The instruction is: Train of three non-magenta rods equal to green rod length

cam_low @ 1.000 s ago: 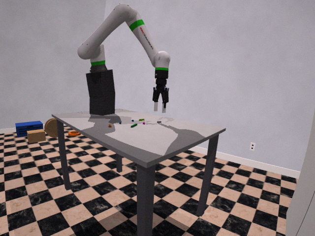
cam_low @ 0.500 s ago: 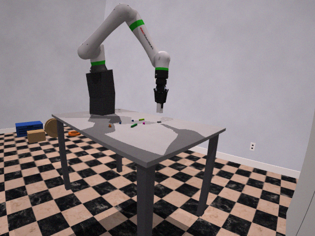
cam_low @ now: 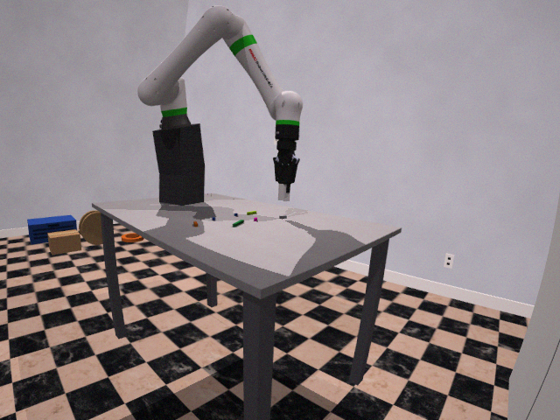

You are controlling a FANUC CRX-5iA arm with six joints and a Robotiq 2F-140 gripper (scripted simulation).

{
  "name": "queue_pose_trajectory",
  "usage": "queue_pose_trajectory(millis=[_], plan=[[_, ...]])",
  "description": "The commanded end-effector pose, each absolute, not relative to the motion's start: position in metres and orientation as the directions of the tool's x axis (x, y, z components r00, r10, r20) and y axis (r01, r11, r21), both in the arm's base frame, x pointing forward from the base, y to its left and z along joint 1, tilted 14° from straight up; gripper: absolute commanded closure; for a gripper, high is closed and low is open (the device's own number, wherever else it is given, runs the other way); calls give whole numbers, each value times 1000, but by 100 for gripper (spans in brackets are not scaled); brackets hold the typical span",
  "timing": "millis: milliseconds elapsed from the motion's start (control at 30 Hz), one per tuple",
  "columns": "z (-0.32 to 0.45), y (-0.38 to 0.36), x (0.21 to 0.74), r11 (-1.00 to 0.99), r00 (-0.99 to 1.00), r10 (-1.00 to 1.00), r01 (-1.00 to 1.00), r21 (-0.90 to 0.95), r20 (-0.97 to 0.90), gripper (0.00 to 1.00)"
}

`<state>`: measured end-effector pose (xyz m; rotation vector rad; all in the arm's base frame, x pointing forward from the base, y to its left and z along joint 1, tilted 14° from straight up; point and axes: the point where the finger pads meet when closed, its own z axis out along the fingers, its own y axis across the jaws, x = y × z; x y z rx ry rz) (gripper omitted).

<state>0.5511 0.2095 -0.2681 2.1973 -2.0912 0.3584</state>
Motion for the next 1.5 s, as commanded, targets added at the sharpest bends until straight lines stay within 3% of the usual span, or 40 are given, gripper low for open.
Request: queue_pose_trajectory(millis=[0,1467], plan=[[-268,210,551,-61,37,-973,-993,-98,228,85],[-312,200,556,-61,37,-973,-993,-98,228,85]])
